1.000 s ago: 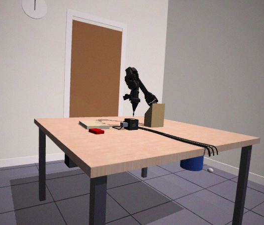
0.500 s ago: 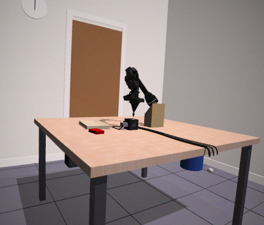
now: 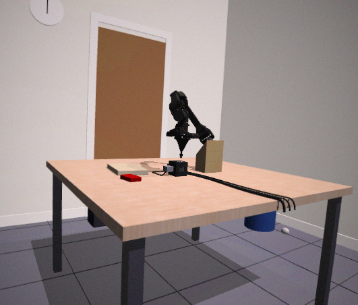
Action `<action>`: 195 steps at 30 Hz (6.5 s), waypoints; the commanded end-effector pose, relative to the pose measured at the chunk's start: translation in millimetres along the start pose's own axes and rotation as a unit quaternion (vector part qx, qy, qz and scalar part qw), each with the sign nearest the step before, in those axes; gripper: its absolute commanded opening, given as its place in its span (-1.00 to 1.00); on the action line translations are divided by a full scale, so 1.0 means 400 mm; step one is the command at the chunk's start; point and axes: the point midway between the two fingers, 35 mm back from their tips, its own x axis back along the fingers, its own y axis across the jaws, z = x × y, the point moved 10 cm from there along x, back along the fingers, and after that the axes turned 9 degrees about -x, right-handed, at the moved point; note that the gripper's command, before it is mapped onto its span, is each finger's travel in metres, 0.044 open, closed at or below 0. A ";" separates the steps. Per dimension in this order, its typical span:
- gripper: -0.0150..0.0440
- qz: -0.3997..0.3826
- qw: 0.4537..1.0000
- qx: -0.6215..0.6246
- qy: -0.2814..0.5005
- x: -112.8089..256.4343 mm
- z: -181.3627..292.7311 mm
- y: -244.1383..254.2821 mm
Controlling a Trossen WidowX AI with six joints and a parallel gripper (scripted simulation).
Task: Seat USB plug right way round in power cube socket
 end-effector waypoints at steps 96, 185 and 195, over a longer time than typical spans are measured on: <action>-0.49 0.000 0.788 0.615 0.000 -0.010 -0.003 -0.002; -0.49 0.000 0.807 0.590 0.000 -0.037 -0.009 -0.008; -0.49 0.000 0.807 0.590 0.000 -0.040 -0.009 -0.008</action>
